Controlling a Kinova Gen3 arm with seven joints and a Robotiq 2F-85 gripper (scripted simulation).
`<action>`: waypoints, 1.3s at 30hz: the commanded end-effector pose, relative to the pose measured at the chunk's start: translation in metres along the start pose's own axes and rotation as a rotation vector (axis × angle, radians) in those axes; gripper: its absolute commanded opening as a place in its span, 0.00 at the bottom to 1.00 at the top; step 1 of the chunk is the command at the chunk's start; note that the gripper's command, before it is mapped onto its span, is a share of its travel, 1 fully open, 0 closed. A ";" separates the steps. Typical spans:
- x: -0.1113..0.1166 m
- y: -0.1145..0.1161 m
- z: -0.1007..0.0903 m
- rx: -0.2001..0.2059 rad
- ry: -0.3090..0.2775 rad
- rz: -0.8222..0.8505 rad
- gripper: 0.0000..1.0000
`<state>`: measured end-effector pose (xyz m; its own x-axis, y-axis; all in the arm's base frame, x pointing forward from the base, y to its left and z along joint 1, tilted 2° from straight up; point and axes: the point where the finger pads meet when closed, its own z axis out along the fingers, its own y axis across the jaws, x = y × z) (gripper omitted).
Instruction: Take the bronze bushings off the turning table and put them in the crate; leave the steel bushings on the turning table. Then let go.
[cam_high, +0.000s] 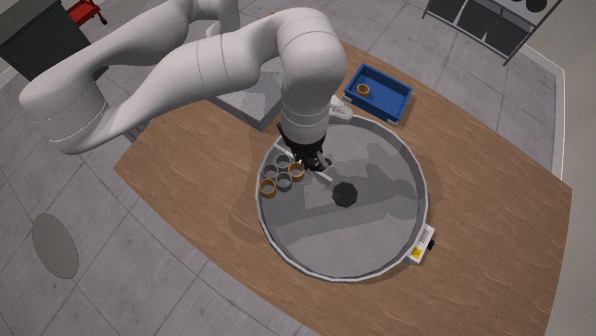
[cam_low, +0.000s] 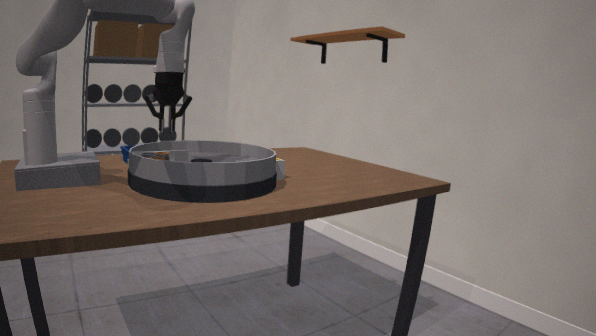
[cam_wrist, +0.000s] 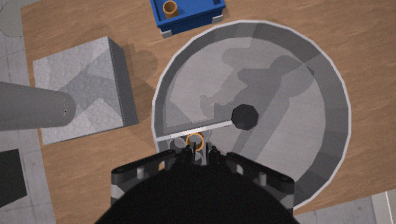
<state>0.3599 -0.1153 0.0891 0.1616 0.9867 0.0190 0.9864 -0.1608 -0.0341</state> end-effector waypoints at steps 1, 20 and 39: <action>-0.004 0.001 0.001 0.002 -0.006 -0.003 0.18; -0.002 0.000 0.015 0.000 -0.002 -0.001 0.18; -0.005 0.000 0.028 0.003 -0.006 -0.005 0.18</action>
<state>0.3574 -0.1203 0.0624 0.1547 0.9879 0.0123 0.9872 -0.1541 -0.0406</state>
